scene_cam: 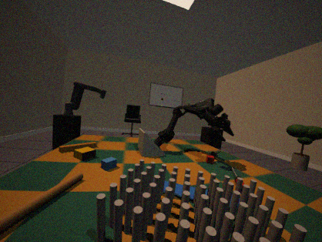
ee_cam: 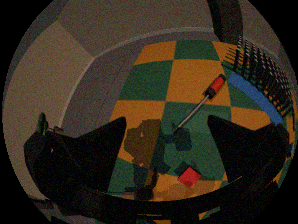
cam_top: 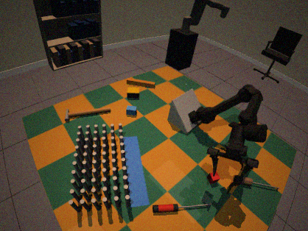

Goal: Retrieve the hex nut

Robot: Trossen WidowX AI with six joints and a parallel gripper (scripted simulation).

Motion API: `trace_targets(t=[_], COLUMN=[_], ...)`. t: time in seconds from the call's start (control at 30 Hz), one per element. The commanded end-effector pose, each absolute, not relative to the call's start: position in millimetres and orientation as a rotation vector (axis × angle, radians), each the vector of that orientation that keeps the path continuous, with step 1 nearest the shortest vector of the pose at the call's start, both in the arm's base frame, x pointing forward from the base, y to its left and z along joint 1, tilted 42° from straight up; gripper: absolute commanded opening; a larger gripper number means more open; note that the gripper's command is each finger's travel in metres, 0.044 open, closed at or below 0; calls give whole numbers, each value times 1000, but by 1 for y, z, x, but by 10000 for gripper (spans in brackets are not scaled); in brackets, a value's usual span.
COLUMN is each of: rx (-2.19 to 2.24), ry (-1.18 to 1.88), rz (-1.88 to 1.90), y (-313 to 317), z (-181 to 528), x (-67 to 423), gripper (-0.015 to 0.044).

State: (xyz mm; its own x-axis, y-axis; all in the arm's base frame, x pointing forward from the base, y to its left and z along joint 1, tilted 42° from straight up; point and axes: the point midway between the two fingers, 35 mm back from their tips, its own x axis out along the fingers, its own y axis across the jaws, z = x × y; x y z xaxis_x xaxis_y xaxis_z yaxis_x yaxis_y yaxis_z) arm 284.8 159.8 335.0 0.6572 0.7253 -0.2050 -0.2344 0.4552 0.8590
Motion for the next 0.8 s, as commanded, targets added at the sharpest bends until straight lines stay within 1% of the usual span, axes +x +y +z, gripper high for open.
trace_targets(t=[0.0,0.2,0.37,0.5,0.63,0.77], rx=[866,704,554,428,305,274], ry=[570,493,461,459,479,487], rz=[553,378,222,96,-24,-53], y=[138,85,29,-21,-69,-80], z=[307,245,187,138,92,80], x=[315,369,396,403,395,391], gripper=[440,440,440,440,440,440])
